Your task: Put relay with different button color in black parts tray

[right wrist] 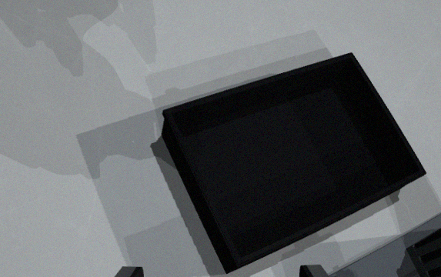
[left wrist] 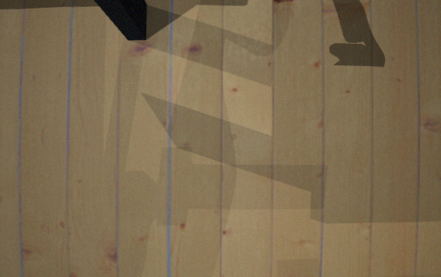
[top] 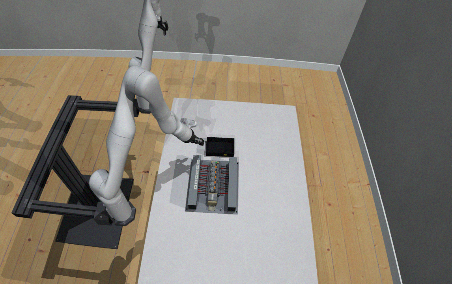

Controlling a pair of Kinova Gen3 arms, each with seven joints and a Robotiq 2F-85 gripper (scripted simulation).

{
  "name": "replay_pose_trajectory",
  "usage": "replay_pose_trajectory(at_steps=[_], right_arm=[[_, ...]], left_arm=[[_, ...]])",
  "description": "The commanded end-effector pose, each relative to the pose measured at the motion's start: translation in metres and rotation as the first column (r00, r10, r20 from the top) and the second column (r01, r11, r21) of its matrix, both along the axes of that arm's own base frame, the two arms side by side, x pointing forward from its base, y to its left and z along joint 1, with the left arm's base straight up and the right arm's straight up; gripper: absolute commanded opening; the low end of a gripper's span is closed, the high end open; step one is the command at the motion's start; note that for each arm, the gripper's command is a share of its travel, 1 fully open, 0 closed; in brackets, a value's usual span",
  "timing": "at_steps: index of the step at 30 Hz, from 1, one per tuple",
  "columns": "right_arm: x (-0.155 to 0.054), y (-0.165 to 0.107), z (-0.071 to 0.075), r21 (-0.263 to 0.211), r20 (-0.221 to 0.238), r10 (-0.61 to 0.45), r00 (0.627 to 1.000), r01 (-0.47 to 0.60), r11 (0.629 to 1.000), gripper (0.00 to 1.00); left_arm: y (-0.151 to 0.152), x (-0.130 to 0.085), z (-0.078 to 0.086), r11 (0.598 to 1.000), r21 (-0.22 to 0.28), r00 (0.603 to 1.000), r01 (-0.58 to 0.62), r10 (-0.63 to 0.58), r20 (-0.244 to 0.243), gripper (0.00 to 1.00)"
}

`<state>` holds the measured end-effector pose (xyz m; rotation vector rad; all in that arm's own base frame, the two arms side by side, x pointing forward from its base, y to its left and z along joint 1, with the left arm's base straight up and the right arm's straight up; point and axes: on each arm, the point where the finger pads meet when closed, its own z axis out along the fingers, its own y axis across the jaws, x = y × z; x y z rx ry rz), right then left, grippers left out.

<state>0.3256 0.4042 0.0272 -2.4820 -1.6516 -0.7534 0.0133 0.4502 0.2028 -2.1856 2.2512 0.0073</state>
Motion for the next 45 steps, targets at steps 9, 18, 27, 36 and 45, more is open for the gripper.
replay_pose_trajectory(at_steps=[9,18,27,36,45], right_arm=[[0.011,-0.007,-0.005,-0.036,-0.031,0.043,0.999,-0.044,0.998,0.651],[0.024,-0.02,-0.01,-0.076,-0.067,0.089,0.994,-0.095,0.993,0.651],[0.034,-0.032,-0.013,-0.11,-0.097,0.125,0.987,-0.136,0.985,0.651],[0.048,-0.053,-0.016,-0.153,-0.139,0.169,0.976,-0.189,0.97,0.651],[0.058,-0.071,-0.017,-0.186,-0.174,0.198,0.965,-0.23,0.955,0.651]], left_arm=[[0.0,0.0,0.001,1.0,0.001,1.0,0.0,0.0,0.0,1.0],[0.0,0.0,0.001,1.0,0.001,1.0,0.0,0.0,0.0,1.0],[0.0,0.0,0.001,1.0,0.001,1.0,0.0,0.0,0.0,1.0],[0.0,0.0,0.001,1.0,0.001,1.0,0.0,0.0,0.0,1.0],[0.0,0.0,0.001,1.0,0.001,1.0,0.0,0.0,0.0,1.0]])
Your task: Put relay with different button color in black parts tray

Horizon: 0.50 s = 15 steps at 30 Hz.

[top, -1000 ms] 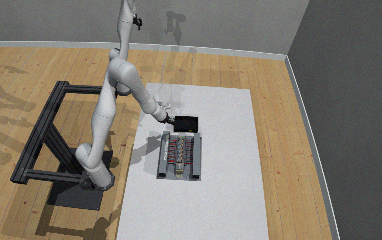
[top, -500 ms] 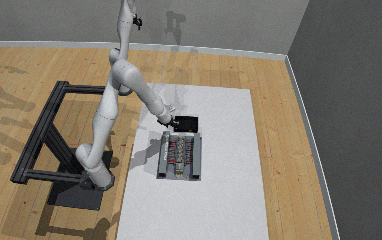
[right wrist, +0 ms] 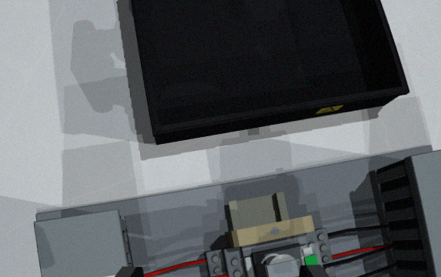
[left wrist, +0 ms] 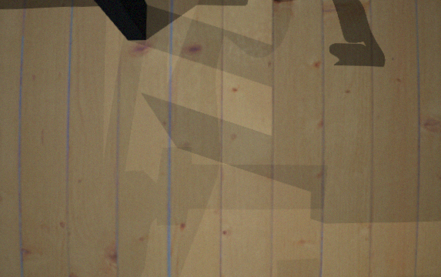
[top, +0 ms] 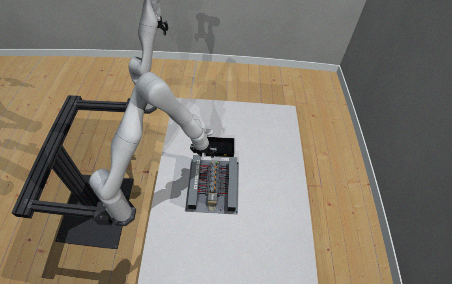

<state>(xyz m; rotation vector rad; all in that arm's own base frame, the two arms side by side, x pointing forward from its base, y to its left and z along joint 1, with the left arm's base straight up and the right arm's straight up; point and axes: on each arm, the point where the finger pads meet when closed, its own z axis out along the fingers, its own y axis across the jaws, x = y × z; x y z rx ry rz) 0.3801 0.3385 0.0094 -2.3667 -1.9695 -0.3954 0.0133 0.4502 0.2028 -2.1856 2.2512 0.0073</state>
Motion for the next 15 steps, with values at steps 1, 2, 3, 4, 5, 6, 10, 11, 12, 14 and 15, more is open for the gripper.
replay_pose_trajectory(at_steps=[1,2,3,4,5,6,10,11,12,14,15], right_arm=[[0.005,-0.008,0.0,-0.017,-0.012,0.016,1.0,-0.016,1.0,0.651],[0.006,-0.01,0.0,-0.022,-0.016,0.021,1.0,-0.021,1.0,0.651],[0.008,-0.013,0.0,-0.028,-0.02,0.026,0.999,-0.026,0.999,0.651],[0.009,-0.016,0.0,-0.033,-0.024,0.03,0.999,-0.031,0.999,0.651],[0.01,-0.019,0.0,-0.039,-0.028,0.035,0.999,-0.036,0.999,0.651],[0.012,-0.022,0.0,-0.044,-0.032,0.04,0.999,-0.041,0.998,0.651],[0.014,-0.027,0.0,-0.055,-0.04,0.048,0.998,-0.05,0.997,0.651],[0.015,-0.03,0.0,-0.06,-0.044,0.052,0.998,-0.055,0.997,0.651],[0.016,-0.033,0.0,-0.065,-0.048,0.056,0.997,-0.059,0.996,0.651],[0.019,-0.038,0.0,-0.075,-0.056,0.064,0.996,-0.068,0.995,0.651],[0.02,-0.041,0.0,-0.08,-0.06,0.068,0.996,-0.073,0.994,0.651]], left_arm=[[0.0,0.0,0.001,1.0,0.001,1.0,0.0,0.0,0.0,1.0],[0.0,0.0,0.001,1.0,0.001,1.0,0.0,0.0,0.0,1.0],[0.0,0.0,0.001,1.0,0.001,1.0,0.0,0.0,0.0,1.0],[0.0,0.0,0.001,1.0,0.001,1.0,0.0,0.0,0.0,1.0],[0.0,0.0,0.001,1.0,0.001,1.0,0.0,0.0,0.0,1.0],[0.0,0.0,0.001,1.0,0.001,1.0,0.0,0.0,0.0,1.0],[0.0,0.0,0.001,1.0,0.001,1.0,0.0,0.0,0.0,1.0],[0.0,0.0,0.001,1.0,0.001,1.0,0.0,0.0,0.0,1.0],[0.0,0.0,0.001,1.0,0.001,1.0,0.0,0.0,0.0,1.0],[0.0,0.0,0.001,1.0,0.001,1.0,0.0,0.0,0.0,1.0],[0.0,0.0,0.001,1.0,0.001,1.0,0.0,0.0,0.0,1.0]])
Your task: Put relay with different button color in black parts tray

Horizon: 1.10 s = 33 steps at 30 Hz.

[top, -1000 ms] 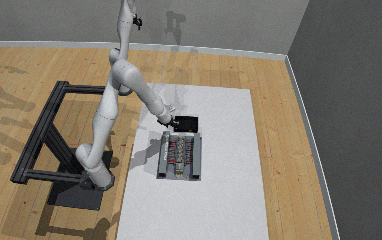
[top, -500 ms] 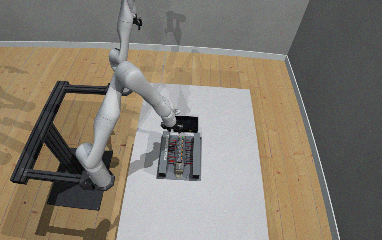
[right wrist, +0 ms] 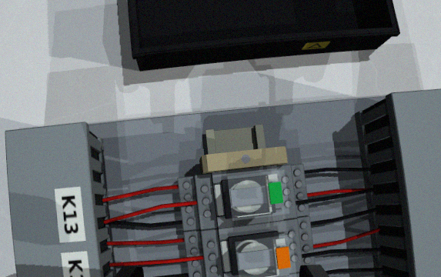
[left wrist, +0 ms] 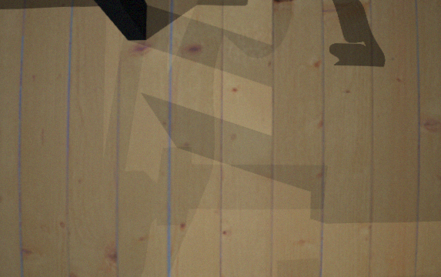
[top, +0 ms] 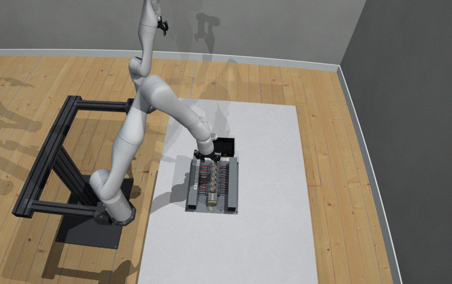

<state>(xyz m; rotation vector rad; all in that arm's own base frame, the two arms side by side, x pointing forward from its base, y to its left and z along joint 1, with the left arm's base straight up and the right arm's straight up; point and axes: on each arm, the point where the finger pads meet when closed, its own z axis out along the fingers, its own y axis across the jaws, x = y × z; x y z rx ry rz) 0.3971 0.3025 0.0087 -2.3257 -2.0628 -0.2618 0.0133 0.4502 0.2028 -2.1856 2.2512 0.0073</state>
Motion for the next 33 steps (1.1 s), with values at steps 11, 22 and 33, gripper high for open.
replay_pose_trajectory(at_steps=[11,22,33], right_arm=[[0.012,-0.031,0.002,-0.056,-0.042,0.042,0.998,-0.045,0.997,0.651],[0.019,-0.053,0.004,-0.092,-0.072,0.065,0.995,-0.072,0.993,0.651],[0.023,-0.068,0.006,-0.115,-0.092,0.078,0.993,-0.088,0.989,0.651]], left_arm=[[0.0,0.0,0.001,1.0,0.001,1.0,0.0,0.0,0.0,1.0],[0.0,0.0,0.001,1.0,0.001,1.0,0.0,0.0,0.0,1.0],[0.0,0.0,0.001,1.0,0.001,1.0,0.0,0.0,0.0,1.0]])
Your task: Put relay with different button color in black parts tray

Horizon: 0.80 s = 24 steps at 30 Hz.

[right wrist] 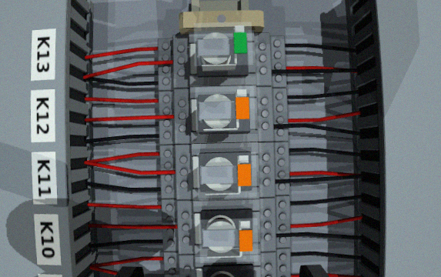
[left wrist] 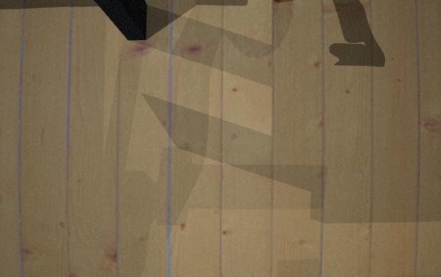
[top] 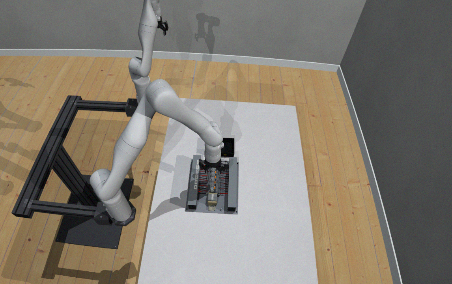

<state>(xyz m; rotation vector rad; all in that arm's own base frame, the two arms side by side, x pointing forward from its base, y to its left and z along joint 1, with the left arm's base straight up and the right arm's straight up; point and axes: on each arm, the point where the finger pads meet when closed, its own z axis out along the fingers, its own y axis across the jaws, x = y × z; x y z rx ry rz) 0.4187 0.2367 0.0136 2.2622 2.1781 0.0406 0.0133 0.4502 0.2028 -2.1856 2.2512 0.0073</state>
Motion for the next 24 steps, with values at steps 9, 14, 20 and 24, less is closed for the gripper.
replay_pose_trajectory(at_steps=[9,14,20,24], right_arm=[[0.003,-0.011,0.002,-0.017,-0.013,0.011,1.0,-0.011,1.0,0.651],[0.004,-0.013,0.003,-0.02,-0.015,0.012,1.0,-0.013,1.0,0.651],[0.004,-0.015,0.003,-0.024,-0.018,0.014,1.0,-0.015,1.0,0.651],[0.004,-0.015,0.003,-0.024,-0.019,0.015,1.0,-0.015,1.0,0.651]], left_arm=[[0.0,0.0,0.001,1.0,0.001,1.0,0.0,0.0,0.0,1.0],[0.0,0.0,0.001,1.0,0.001,1.0,0.0,0.0,0.0,1.0],[0.0,0.0,0.001,1.0,0.001,1.0,0.0,0.0,0.0,1.0],[0.0,0.0,0.001,1.0,0.001,1.0,0.0,0.0,0.0,1.0]])
